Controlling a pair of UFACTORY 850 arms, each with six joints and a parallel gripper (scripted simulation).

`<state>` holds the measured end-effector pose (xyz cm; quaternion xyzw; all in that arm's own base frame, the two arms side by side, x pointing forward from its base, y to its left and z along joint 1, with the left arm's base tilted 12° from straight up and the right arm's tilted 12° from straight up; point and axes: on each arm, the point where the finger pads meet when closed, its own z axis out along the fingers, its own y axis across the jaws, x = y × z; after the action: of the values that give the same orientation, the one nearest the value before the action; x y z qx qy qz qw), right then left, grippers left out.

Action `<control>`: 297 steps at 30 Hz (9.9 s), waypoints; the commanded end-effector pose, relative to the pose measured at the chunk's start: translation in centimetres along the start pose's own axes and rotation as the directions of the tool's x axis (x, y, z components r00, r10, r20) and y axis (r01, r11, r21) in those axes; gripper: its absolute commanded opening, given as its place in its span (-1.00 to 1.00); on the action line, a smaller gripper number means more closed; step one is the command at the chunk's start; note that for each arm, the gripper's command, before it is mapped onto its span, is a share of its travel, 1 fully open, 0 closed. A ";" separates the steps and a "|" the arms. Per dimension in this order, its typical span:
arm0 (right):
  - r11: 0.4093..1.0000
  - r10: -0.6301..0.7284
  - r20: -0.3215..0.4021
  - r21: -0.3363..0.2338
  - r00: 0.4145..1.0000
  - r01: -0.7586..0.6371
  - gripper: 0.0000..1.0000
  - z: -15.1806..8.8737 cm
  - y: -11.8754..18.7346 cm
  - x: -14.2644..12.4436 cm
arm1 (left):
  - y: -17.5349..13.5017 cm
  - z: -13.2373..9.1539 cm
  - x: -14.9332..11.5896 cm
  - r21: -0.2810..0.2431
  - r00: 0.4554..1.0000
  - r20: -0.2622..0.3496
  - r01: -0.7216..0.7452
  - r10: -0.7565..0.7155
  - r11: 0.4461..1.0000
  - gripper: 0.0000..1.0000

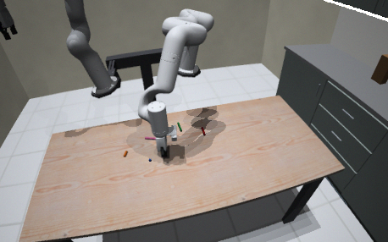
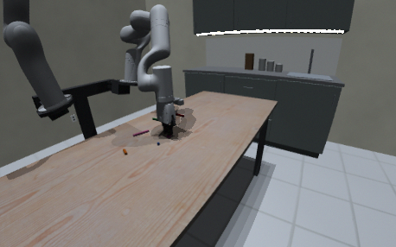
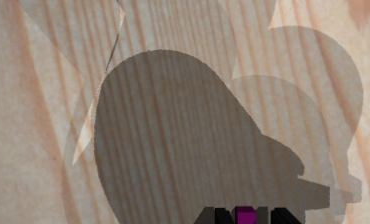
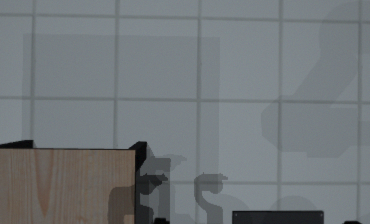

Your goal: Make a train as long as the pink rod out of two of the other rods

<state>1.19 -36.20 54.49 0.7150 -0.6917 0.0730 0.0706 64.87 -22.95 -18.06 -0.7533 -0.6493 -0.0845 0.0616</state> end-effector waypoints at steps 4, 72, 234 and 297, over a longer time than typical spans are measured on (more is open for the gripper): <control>1.000 0.000 -0.002 0.000 1.000 0.000 1.00 -0.1 0.0 0.0 | 0.1 -2.6 0.0 -0.003 1.000 0.001 0.000 0.000 1.000 -0.48; 1.000 0.000 -0.002 0.000 1.000 0.000 1.00 -0.1 0.0 0.0 | -3.0 -6.3 11.3 -0.077 0.831 -0.045 0.551 -0.555 0.831 1.00; 1.000 0.000 -0.002 0.000 1.000 0.000 1.00 -0.1 0.0 0.0 | -17.7 0.1 23.7 0.000 -0.106 0.002 0.994 -0.994 -0.106 -0.48; 1.000 0.000 -0.002 0.000 1.000 0.000 1.00 -0.1 0.0 0.0 | -17.7 1.3 23.7 0.000 -0.106 0.002 0.994 -0.994 -0.106 -0.48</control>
<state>1.19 -36.20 54.49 0.7150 -0.6917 0.0730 0.0706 50.74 2.93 -14.72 -0.0211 -0.9943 -0.1021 -0.0219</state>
